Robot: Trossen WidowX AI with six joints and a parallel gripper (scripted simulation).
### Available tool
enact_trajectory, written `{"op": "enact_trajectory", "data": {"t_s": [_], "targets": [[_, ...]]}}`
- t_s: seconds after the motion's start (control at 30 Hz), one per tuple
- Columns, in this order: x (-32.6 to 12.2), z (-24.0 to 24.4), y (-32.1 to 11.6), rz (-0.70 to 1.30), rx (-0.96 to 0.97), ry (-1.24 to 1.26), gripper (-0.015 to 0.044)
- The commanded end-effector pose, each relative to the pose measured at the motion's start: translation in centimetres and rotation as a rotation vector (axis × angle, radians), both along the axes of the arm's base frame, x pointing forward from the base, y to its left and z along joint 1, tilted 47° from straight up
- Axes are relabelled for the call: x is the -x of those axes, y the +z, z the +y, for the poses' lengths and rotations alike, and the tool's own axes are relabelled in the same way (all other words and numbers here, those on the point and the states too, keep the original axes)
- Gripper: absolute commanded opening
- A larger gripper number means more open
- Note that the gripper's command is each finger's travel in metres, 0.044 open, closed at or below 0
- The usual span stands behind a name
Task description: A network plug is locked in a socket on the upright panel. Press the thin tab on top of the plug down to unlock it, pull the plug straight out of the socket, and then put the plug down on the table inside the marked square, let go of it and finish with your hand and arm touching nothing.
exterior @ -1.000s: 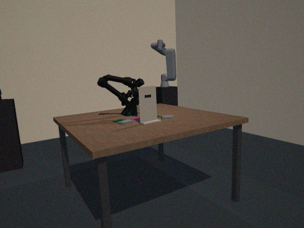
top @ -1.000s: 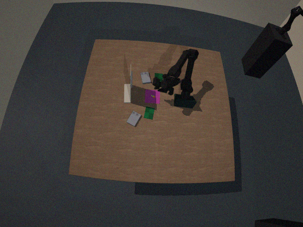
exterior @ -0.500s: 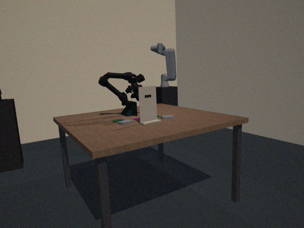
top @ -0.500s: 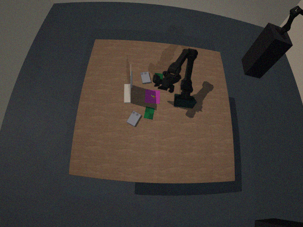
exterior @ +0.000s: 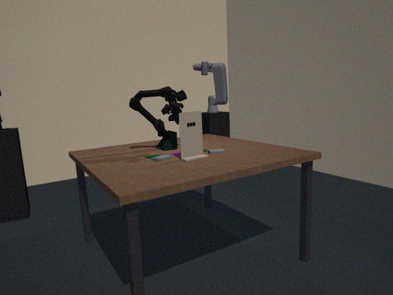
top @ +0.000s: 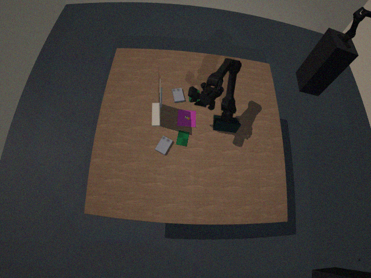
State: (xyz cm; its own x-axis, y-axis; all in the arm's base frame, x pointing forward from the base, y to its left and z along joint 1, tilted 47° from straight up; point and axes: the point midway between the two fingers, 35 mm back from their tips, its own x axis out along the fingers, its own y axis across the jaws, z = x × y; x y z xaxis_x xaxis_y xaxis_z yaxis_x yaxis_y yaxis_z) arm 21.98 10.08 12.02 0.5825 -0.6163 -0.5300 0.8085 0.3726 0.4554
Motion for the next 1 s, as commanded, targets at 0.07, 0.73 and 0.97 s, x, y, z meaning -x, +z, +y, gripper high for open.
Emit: {"op": "enact_trajectory", "data": {"t_s": [0.07,0.73,0.97], "targets": [[0.23,1.06,1.07,-0.003,-0.001,-0.004,0.0156],[0.3,1.32,1.39,-0.005,0.0,-0.005,0.044],[0.3,1.32,1.39,-0.005,0.0,-0.005,0.044]]}}
